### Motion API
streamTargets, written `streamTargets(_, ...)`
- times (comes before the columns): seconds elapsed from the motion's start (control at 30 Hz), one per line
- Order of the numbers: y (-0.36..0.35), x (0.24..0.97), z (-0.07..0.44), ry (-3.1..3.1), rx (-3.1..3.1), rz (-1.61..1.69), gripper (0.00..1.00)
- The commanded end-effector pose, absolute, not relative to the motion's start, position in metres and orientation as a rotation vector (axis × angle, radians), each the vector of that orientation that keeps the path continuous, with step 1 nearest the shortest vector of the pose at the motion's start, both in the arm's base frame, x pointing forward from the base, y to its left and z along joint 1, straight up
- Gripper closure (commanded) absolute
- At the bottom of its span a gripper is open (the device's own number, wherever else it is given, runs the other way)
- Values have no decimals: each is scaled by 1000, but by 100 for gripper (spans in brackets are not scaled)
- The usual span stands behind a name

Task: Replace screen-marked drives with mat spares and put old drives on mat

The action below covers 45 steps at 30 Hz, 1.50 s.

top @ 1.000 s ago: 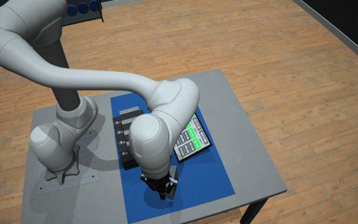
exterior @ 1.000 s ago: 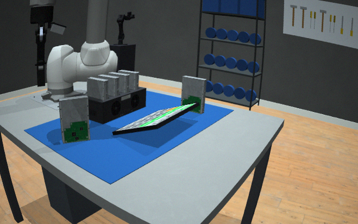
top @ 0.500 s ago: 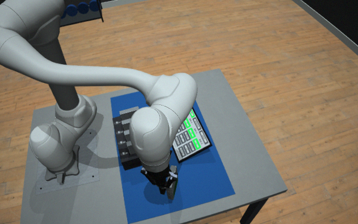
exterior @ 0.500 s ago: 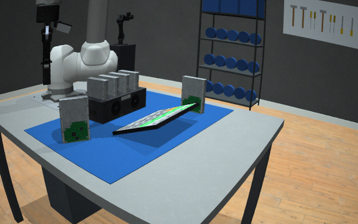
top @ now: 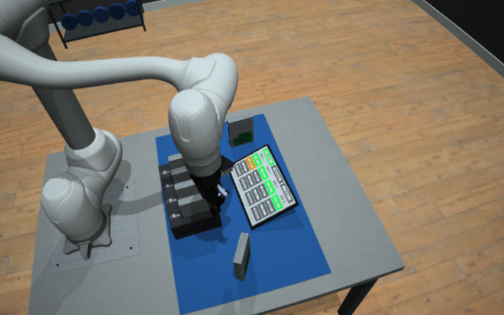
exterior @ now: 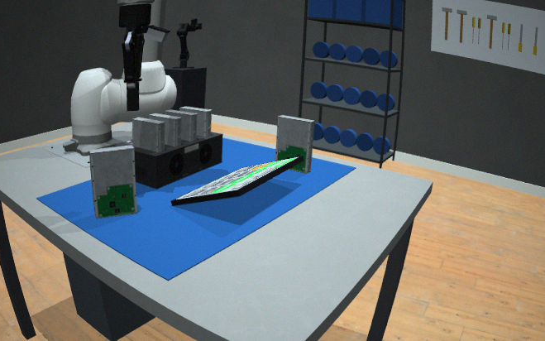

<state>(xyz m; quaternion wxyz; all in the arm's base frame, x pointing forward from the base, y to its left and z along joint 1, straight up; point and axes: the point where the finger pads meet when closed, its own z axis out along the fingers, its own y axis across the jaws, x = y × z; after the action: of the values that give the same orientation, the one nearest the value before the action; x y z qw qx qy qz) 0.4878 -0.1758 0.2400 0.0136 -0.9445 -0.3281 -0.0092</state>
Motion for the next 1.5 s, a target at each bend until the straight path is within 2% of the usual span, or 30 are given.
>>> streamTargets(0.0,-109,467,242,-611,-3081,0,90)
streamTargets(0.13,-86,454,240,-469,-3106,0,90)
streamTargets(0.17,-52,437,239,-406,-3115,0,90)
streamTargets(0.37,10,394,234,-165,-3137,0,90)
streamTargets(0.73,119,326,231,-130,-3139,0,90)
streamTargets(1.47,119,326,231,-130,-3139,0,90)
